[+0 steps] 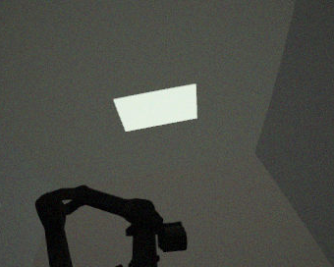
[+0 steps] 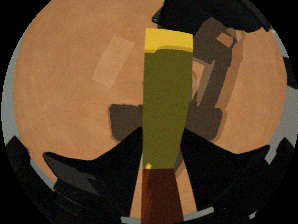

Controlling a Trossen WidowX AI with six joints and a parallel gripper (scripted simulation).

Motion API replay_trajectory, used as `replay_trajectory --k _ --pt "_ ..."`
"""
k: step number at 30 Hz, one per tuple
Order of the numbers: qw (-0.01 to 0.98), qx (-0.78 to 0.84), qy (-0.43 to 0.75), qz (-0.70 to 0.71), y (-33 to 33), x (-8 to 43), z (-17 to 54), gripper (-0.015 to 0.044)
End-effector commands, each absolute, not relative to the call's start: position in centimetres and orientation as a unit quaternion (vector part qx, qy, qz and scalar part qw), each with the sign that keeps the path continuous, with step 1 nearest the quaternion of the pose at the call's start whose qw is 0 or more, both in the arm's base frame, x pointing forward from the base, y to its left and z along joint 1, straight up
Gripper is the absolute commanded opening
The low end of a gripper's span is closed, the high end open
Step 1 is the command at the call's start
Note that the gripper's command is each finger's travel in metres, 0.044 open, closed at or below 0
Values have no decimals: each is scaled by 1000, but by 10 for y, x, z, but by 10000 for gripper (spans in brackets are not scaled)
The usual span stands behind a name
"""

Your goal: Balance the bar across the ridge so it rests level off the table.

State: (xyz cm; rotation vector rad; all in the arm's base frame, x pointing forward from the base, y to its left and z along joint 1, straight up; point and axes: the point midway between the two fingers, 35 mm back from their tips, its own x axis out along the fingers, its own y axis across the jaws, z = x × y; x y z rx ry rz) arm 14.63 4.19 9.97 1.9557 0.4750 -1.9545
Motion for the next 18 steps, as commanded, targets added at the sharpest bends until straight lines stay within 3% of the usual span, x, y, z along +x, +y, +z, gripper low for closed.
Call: replay_trajectory --k 1,18 --pt "168 693 168 -681 43 149 114 0" --pt "168 693 169 -681 41 142 154 0"
